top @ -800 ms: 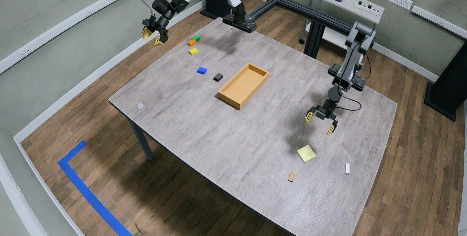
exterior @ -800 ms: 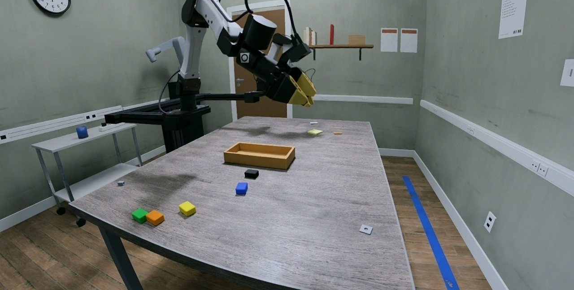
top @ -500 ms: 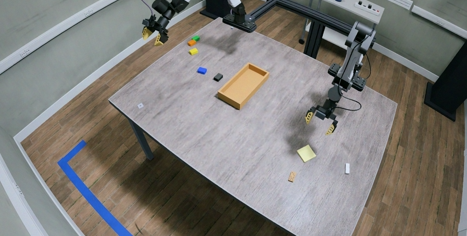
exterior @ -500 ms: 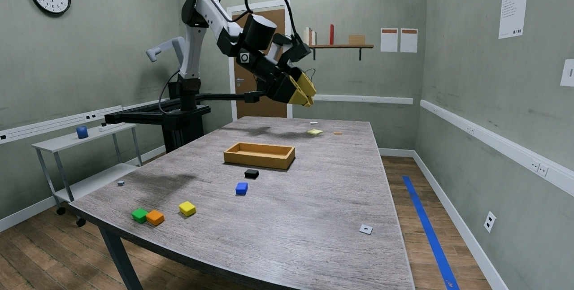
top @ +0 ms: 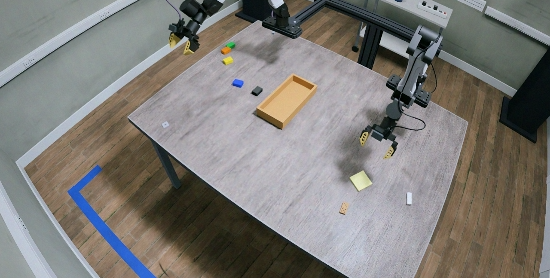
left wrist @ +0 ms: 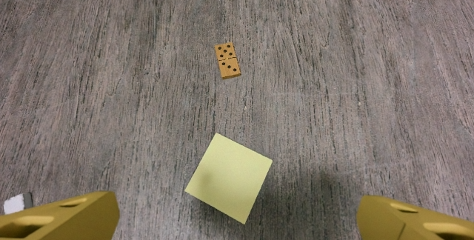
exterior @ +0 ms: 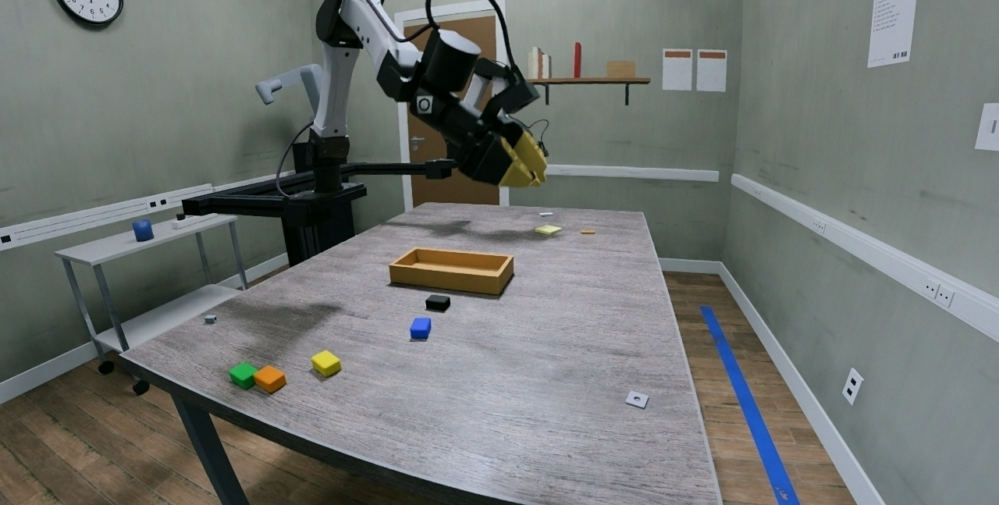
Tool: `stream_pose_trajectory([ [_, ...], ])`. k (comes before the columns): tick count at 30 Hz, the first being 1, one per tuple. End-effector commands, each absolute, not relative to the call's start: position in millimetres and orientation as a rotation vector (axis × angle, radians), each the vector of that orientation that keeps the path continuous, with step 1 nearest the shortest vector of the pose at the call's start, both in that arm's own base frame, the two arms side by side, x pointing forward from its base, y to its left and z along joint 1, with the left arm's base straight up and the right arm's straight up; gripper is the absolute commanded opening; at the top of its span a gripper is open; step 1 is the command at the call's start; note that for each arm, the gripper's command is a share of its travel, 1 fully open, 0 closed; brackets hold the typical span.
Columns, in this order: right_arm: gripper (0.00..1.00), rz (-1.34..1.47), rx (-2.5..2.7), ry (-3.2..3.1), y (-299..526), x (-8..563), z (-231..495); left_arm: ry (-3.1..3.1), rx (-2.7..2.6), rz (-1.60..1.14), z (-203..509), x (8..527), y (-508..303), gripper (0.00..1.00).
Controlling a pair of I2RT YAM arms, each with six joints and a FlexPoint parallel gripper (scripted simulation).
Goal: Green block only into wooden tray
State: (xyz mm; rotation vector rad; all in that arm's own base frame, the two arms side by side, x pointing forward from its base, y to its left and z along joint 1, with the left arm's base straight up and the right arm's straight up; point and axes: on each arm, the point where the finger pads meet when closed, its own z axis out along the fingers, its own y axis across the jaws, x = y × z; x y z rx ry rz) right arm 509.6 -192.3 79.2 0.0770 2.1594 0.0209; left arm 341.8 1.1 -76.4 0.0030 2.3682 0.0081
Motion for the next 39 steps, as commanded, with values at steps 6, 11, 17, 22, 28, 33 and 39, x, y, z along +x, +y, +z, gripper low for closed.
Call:
stream_pose_trajectory([
  [6, 1.0, -0.018, 0.029, 2.21, -166.7, 473.3, 80.7, 2.355, 0.002, 0.007, -73.1, 345.0, 1.0, 1.0],
  [11, 1.0, -0.023, 0.013, 2.273, -146.7, 442.6, 66.2, 2.355, 0.002, 0.007, -73.1, 345.0, 1.0, 1.0],
  [17, 1.0, -0.018, 0.002, 2.424, -97.4, 368.8, 32.0, 2.355, 0.002, 0.007, -73.1, 345.0, 1.0, 1.0],
  [22, 1.0, -0.006, -0.009, 2.545, -52.6, 304.2, 3.7, 2.355, 0.002, 0.007, -73.1, 345.0, 1.0, 1.0],
  [28, 1.0, 0.001, -0.034, 2.619, -21.9, 260.9, -14.6, 2.355, 0.002, 0.007, -73.1, 345.0, 1.0, 1.0],
  [33, 1.0, 0.01, -0.071, 2.668, 1.5, 229.9, -27.9, 2.355, 0.002, 0.007, -73.1, 345.0, 1.0, 1.0],
  [39, 1.0, 0.021, -0.121, 2.694, 18.9, 210.5, -36.0, 2.355, 0.002, 0.007, -73.1, 345.0, 1.0, 1.0],
])
